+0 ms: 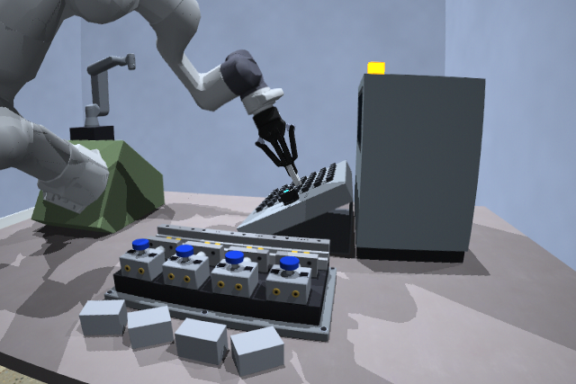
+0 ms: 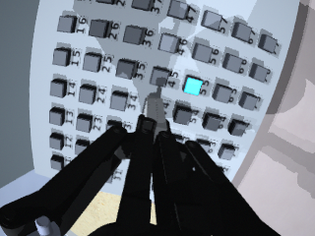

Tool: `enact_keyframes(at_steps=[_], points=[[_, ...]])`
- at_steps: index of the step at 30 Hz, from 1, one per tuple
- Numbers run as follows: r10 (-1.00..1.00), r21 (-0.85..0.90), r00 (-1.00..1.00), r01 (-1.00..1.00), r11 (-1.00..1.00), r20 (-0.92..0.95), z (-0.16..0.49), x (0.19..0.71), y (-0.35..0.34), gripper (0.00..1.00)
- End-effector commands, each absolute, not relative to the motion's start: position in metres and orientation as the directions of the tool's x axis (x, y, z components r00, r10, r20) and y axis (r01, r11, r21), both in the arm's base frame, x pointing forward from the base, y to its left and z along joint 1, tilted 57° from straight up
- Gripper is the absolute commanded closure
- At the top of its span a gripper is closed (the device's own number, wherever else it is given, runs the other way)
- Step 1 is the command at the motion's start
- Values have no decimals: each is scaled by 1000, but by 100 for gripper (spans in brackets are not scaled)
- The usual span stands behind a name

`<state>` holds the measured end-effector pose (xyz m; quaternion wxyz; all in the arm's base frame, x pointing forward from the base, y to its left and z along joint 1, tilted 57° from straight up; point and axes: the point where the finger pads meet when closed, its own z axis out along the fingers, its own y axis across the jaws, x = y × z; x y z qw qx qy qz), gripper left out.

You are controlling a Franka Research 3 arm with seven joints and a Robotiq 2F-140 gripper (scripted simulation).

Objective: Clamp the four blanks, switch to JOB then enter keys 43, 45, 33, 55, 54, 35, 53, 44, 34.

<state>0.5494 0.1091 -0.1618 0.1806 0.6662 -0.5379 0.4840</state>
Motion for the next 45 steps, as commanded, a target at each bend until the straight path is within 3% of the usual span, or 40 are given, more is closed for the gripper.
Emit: enact_keyframes(at_steps=[1,45], points=[[-543,-284,-51,-891,-355,838,-163,551,107,100],[-543,-284,-51,-891,-355,838,-146,535,135,100]])
